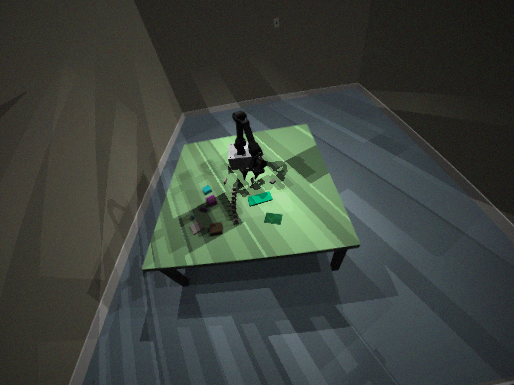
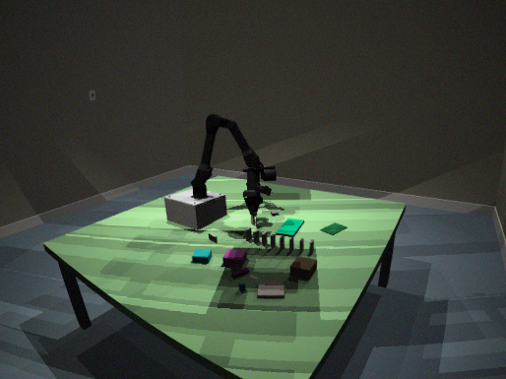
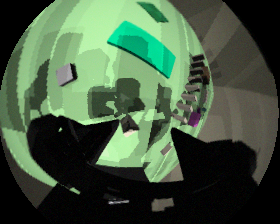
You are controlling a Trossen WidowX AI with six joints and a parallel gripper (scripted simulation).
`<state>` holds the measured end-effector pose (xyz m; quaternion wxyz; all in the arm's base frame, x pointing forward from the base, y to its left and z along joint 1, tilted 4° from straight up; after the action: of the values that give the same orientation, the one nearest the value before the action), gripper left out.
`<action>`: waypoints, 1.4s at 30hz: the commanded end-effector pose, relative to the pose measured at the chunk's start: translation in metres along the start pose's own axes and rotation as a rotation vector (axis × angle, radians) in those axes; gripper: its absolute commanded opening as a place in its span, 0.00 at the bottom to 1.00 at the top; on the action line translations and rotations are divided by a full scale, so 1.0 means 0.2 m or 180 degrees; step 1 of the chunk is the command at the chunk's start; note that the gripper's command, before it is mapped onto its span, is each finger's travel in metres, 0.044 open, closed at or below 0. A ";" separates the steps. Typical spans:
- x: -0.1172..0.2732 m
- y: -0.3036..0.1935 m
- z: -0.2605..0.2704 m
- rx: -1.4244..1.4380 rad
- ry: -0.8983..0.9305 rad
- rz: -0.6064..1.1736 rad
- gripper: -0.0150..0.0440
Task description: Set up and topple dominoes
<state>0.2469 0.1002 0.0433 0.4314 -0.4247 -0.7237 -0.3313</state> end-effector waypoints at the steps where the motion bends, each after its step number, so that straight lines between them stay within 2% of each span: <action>1: 0.23 0.01 -0.28 0.1667 0.1537 -0.0219 1.00; 21: 0.22 0.01 -0.28 0.1681 0.1549 -0.0226 1.00; 29: -0.05 -0.02 -0.13 0.1681 0.1551 -0.0225 1.00; 42: -0.12 -0.02 -0.09 0.1681 0.1552 -0.0225 1.00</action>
<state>0.2572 0.0742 0.0352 0.6734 -0.1811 -0.6764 -0.2369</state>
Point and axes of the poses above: the point midway between the two fingers, 35 mm back from their tips, its own x axis back along the fingers, its own z axis across the jaws, y = z × x, the point moved 7 cm from there along x, back along the fingers, and after that the axes turned 3 degrees about -x, right-handed, at the moved point
